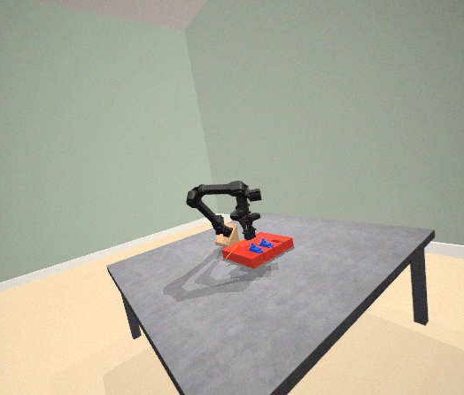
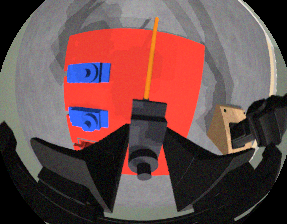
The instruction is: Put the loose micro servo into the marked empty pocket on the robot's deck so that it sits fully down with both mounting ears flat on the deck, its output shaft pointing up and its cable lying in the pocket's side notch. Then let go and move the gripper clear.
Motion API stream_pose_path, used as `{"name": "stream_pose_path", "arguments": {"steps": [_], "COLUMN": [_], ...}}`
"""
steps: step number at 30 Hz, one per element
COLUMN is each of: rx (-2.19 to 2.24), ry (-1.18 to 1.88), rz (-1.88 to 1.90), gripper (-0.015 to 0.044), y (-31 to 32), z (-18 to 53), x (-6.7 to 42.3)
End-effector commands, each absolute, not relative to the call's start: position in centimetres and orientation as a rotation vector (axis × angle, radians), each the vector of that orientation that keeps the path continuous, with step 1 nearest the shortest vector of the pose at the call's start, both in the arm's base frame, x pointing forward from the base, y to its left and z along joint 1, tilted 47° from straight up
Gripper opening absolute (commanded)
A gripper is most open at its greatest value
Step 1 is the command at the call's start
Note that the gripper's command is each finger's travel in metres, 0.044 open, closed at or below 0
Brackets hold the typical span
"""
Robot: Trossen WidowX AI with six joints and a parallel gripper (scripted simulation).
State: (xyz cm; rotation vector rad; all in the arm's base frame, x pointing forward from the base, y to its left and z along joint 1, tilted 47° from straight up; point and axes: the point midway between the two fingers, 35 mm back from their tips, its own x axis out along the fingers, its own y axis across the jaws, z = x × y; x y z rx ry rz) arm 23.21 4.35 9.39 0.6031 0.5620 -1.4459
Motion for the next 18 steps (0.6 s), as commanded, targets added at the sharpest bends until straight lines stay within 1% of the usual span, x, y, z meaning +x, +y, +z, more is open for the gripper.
{"name": "stream_pose_path", "arguments": {"steps": [1, 18], "rx": [0.607, 0.611], "ry": [0.565, 0.566], "rz": [-1.445, -1.444], "gripper": [0.0000, 0.0000], "y": [6.1, 11.6], "z": [7.7, 1.8], "x": [23.3, 23.2]}}
